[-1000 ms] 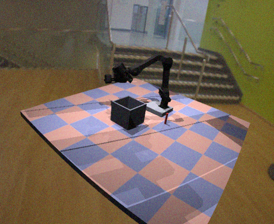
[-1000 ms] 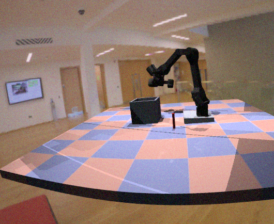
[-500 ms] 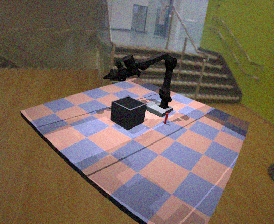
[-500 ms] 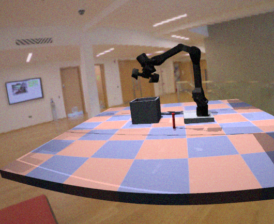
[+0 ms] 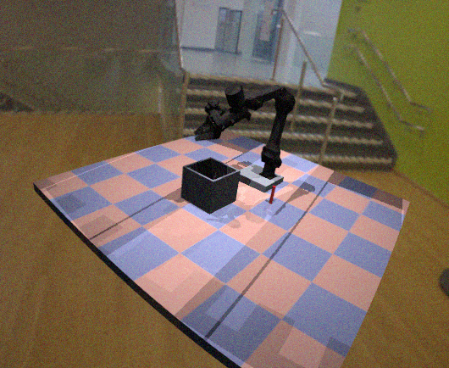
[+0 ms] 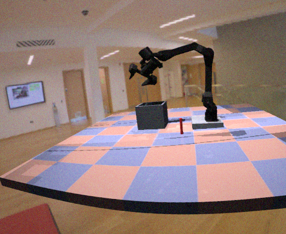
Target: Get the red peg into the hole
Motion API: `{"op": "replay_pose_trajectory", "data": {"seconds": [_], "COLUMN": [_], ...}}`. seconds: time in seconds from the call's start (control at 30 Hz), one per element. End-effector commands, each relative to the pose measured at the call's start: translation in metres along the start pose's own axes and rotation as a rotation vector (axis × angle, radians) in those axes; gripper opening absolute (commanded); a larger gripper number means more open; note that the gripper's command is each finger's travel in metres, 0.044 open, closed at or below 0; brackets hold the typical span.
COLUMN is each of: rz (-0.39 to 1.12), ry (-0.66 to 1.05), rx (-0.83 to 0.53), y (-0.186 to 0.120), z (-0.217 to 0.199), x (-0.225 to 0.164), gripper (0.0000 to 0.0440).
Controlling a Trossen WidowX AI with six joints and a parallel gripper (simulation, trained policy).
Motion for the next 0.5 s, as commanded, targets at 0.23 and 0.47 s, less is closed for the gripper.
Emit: {"op": "replay_pose_trajectory", "data": {"seconds": [0.23, 0.47], "rz": [0.314, 0.505], "ry": [0.047, 0.079], "rx": [0.038, -0.043], "y": [-0.049, -0.078], "z": [0.004, -0.012], "x": [-0.052, -0.082], "gripper": [0.0440, 0.0440]}}
Point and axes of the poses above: the point midway between the two fingers, 35 mm back from their tips, its own y axis out along the fingers, its own z axis across the jaws, x = y × z, the point moved 8 cm from there along -y, back along the fingers, and after that the axes turned 10 degrees about y, right-handed, at the moved point
